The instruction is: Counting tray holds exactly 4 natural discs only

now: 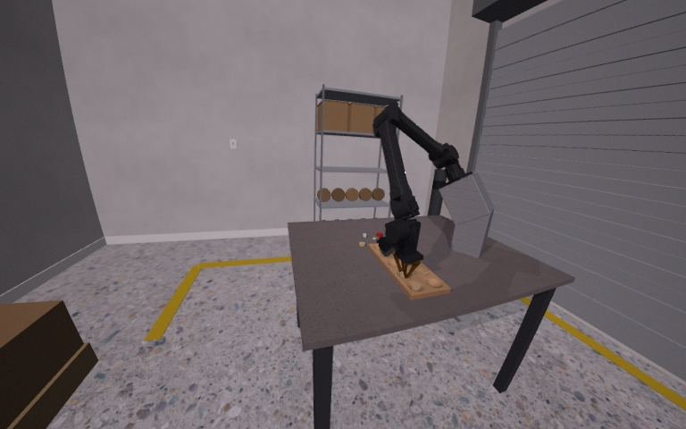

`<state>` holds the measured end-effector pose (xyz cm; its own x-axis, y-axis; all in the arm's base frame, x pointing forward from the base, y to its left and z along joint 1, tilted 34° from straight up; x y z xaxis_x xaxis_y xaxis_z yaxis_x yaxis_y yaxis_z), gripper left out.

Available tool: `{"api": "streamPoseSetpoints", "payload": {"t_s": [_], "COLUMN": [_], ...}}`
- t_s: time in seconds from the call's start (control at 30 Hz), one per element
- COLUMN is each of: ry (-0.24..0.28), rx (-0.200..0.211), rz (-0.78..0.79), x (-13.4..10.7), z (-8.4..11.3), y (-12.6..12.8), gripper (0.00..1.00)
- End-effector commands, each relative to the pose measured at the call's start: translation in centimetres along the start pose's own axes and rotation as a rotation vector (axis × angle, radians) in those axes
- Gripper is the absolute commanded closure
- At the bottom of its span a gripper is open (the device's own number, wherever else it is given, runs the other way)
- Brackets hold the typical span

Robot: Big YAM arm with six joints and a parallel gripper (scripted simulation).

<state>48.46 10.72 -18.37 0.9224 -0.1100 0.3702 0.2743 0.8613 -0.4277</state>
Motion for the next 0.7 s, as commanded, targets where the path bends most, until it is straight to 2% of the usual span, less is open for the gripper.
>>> {"api": "streamPoseSetpoints", "payload": {"t_s": [0.0,0.3,0.37,0.43,0.5,0.6,0.67], "ry": [-0.031,-0.033,-0.028,-0.029,-0.029,-0.029,-0.029], "rx": [0.016,0.018,0.019,0.017,0.017,0.018,0.019], "rz": [-0.014,-0.014,0.000,0.000,0.000,-0.001,-0.001], "x": [1.8,1.8,0.8,0.8,0.8,0.7,0.6], "z": [0.7,1.0,2.7,4.8,4.8,8.9,11.0], "y": [0.3,0.3,0.8,0.8,0.8,0.7,0.6], "gripper": [0.63,0.63,0.63,0.63,0.63,0.63,0.63]}}
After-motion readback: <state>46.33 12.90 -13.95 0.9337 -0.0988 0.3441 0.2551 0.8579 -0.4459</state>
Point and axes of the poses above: the point where the finger pads meet when closed, its own z axis back along the fingers, its own y axis across the jaws, x = y × z, the point moved 7 cm from there along z, back along the fingers, and after that the axes turned 9 degrees about -z, right-handed, at the moved point
